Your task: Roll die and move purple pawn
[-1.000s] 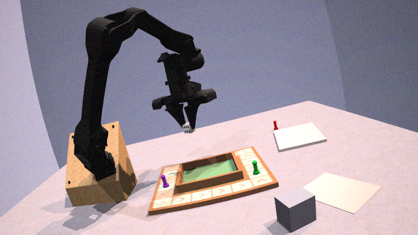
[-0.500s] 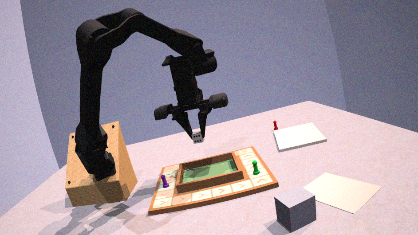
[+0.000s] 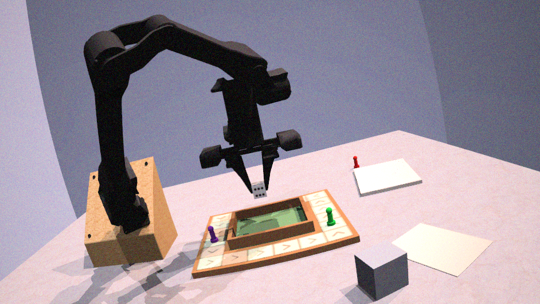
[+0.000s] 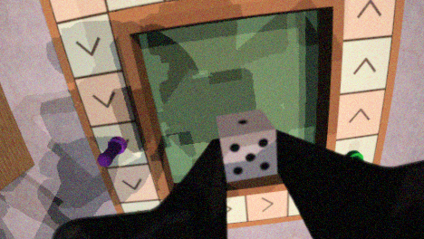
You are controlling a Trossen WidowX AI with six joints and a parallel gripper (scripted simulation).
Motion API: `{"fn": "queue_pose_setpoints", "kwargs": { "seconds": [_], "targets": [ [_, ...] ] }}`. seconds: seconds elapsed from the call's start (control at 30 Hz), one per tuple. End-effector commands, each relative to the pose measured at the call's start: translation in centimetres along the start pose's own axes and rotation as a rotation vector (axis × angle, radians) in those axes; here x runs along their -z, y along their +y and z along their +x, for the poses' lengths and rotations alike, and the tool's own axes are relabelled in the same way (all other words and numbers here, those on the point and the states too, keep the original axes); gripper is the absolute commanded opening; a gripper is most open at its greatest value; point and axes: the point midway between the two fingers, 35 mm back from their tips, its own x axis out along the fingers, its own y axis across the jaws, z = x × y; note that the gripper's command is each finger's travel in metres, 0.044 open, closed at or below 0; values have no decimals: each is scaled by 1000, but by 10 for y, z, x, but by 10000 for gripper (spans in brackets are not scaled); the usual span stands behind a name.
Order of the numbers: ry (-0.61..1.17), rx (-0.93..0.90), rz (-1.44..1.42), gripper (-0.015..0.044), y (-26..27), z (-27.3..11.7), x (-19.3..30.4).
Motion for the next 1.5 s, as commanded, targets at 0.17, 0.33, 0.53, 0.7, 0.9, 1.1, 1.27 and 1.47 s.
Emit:
{"fn": "queue_pose_setpoints", "kwargs": {
  "seconds": [0.17,0.33,0.53,0.7,0.9,1.1,1.27,1.47],
  "targets": [
    [-246,-66,1,0,6,8,0],
    [-409,-78,-3,0,8,11,-2],
    [-601,-50,-6,0,9,13,-3],
    [-754,8,-9,0,10,14,-3],
    [-796,31,-9,0,4,-1,7],
    [-796,32,-9,0,-3,-32,27],
    [-796,32,-9,0,-1,-31,26],
    [-792,33,-13,0,-2,-30,26]
  ]
}}
